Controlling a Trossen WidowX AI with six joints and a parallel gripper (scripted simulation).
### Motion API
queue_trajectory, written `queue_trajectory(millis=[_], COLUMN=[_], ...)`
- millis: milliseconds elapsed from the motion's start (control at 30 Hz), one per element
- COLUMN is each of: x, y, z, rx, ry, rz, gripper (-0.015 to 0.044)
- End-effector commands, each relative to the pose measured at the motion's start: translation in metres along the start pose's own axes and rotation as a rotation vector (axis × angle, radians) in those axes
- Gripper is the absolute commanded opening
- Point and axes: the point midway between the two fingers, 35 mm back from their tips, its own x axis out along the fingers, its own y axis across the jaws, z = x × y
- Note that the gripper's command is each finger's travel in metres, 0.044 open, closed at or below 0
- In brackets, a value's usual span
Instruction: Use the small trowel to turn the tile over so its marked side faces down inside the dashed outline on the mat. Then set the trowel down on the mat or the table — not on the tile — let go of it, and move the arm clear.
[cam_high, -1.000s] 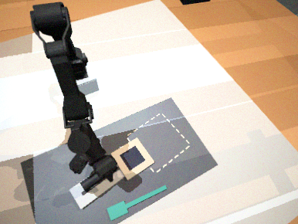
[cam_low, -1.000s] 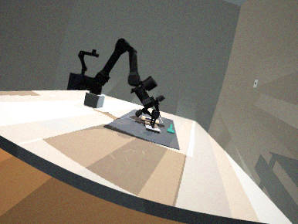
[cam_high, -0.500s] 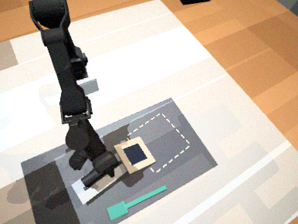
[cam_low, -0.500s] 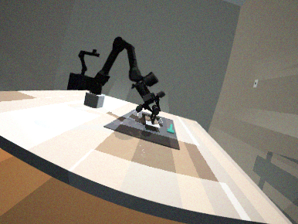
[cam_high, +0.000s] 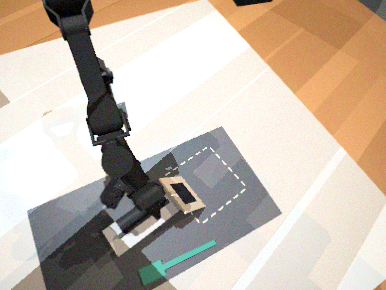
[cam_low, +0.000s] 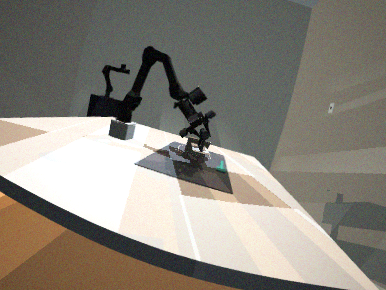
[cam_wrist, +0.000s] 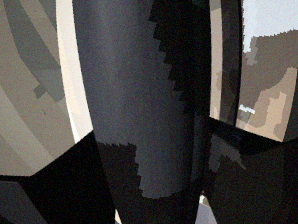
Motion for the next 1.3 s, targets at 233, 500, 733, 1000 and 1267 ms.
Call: queue_trajectory(millis=[233, 500, 733, 1000, 1267], x=[-0.005, -0.002, -0.005, -0.019, -0.022], y=[0.008, 0.005, 0.010, 0.025, 0.028], z=[-0.042, -0.057, -0.044, -0.003, 0.004], rx=[0.002, 0.002, 0.001, -0.001, -0.002], ry=[0.006, 0.006, 0.006, 0.004, 0.003], rz=[0.015, 0.014, 0.013, 0.014, 0.015], gripper=[0.0000, 0.0000, 0.0000, 0.0000, 0.0000])
